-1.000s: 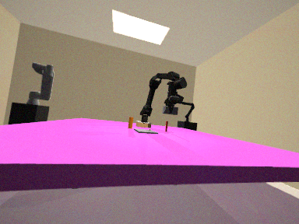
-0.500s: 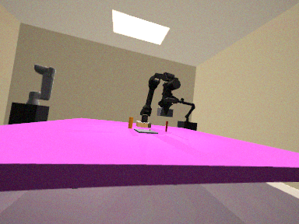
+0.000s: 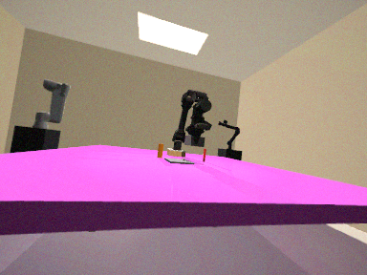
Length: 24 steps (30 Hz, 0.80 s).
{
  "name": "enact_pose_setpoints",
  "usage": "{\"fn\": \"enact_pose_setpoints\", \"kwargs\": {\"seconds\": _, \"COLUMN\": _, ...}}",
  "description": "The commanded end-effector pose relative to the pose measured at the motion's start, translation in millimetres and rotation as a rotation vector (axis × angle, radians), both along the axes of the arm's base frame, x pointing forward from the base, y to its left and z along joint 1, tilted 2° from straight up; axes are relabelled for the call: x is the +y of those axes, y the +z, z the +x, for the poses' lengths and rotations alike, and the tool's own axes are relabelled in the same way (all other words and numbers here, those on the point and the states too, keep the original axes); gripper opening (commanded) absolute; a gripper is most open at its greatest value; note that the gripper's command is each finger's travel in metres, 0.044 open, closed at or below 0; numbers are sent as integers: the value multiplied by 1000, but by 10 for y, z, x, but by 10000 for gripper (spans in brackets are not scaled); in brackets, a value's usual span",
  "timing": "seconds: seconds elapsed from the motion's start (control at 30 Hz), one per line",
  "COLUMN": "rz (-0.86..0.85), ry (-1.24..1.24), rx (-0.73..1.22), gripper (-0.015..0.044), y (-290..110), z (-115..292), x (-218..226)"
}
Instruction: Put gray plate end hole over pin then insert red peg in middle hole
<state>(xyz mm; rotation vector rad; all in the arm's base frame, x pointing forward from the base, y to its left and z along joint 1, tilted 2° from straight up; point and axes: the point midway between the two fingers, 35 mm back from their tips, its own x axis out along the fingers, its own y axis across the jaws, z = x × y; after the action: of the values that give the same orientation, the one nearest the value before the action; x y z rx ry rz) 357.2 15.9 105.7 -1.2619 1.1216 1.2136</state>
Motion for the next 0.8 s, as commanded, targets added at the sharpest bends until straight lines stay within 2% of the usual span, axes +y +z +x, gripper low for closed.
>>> {"fn": "enact_pose_setpoints", "kwargs": {"seconds": 0.0, "rz": 0, "ry": 27, "rx": 7, "gripper": 0, "y": -78, "z": -8, "x": -109}}
{"fn": "enact_pose_setpoints", "kwargs": {"seconds": 0.77, "rz": -14, "ry": 179, "rx": 4, "gripper": 0, "y": -386, "z": -34, "x": -719}}
